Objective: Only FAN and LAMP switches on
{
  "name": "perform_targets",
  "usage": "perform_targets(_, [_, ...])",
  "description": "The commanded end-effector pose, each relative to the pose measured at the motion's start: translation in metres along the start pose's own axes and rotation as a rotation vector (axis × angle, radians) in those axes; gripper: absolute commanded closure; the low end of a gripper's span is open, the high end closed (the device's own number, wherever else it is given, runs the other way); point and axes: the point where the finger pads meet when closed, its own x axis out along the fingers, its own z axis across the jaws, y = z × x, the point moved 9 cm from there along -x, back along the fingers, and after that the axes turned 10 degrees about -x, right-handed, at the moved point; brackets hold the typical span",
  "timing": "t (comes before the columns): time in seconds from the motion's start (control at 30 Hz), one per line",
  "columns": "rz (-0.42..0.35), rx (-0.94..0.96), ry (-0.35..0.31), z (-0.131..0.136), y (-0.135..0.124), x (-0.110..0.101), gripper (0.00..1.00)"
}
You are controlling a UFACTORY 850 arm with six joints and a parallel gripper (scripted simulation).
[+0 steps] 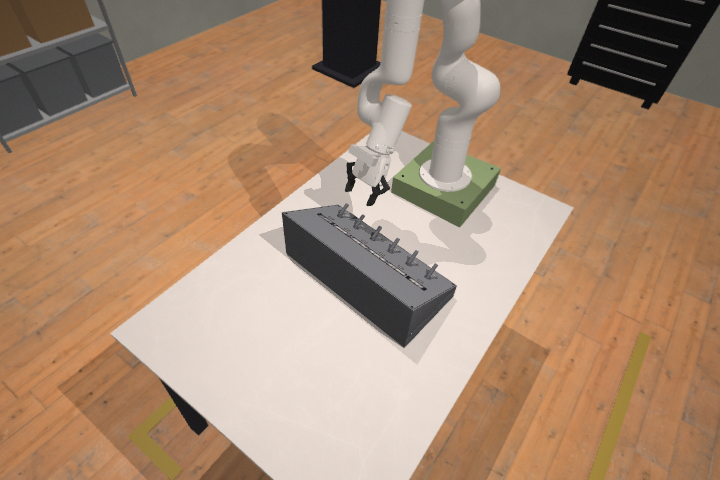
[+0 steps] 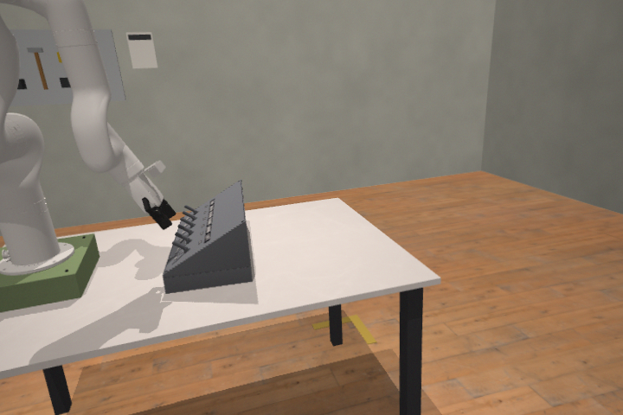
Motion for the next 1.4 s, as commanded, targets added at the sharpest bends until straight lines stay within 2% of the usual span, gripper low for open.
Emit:
perform_targets(0.0, [0.002,0.000,-0.001,0.000,0.001,0.000,0.00])
perform_targets(0.73, [0.002,0.000,-0.001,0.003,0.000,0.000,0.00])
perform_targets(1.1, [0.002,0.000,-0.001,0.025,-0.004,0.000,0.00])
perform_targets(1.37, [0.002,0.000,-0.001,0.053,-0.009,0.000,0.00])
